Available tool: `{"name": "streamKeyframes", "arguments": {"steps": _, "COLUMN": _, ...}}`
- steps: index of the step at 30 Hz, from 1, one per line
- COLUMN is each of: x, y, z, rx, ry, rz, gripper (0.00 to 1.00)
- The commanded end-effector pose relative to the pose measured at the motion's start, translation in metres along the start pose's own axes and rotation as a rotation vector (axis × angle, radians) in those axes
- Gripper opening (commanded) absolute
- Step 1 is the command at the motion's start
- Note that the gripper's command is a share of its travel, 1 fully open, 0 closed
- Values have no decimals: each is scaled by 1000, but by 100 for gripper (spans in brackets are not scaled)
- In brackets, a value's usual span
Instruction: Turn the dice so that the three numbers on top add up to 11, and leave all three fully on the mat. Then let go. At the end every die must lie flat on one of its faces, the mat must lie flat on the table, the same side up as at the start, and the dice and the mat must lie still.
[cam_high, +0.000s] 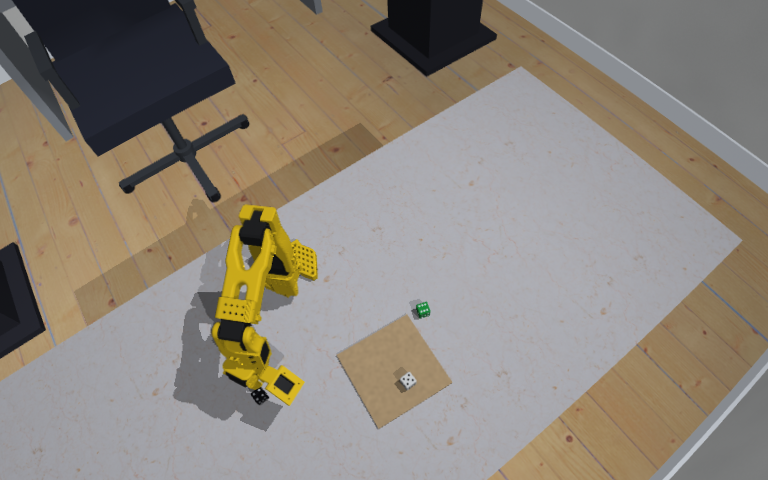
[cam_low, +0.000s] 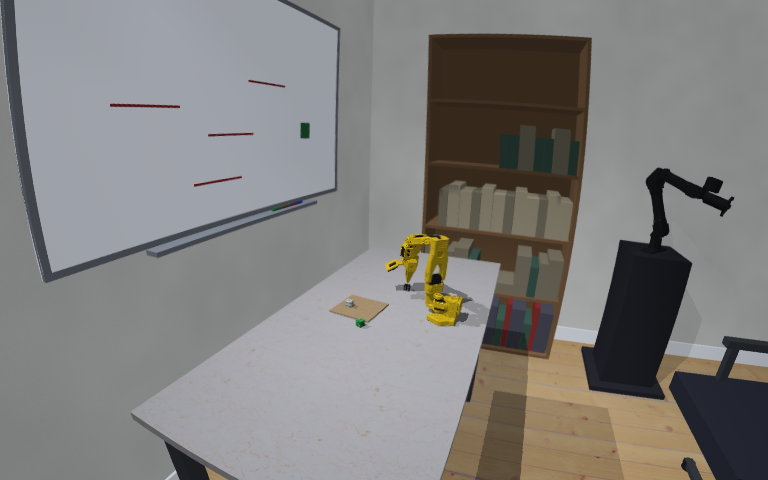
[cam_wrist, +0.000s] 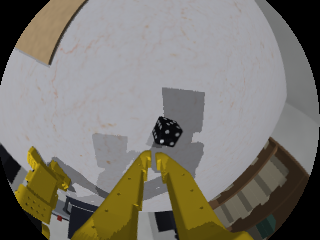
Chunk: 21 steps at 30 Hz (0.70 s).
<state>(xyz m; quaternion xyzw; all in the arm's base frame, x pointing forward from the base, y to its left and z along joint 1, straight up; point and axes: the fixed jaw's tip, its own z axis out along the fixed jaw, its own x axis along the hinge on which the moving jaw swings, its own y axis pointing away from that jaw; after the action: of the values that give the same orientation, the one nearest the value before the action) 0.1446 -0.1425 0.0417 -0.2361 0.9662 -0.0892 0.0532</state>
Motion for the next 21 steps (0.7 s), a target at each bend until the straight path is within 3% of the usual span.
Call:
{"name": "streamKeyframes", "arguments": {"steps": 1, "x": -40, "y": 1, "z": -12, "rx": -187, "ry": 40, "rz": -180, "gripper": 0}}
{"name": "streamKeyframes", "arguments": {"steps": 2, "x": -40, "y": 1, "z": -12, "rx": -187, "ry": 40, "rz": -180, "gripper": 0}}
{"name": "streamKeyframes", "arguments": {"steps": 8, "x": -84, "y": 24, "z": -12, "rx": -189, "ry": 25, "rz": -342, "gripper": 0}}
{"name": "streamKeyframes", "arguments": {"steps": 21, "x": -115, "y": 64, "z": -11, "rx": -176, "ry": -14, "rz": -581, "gripper": 0}}
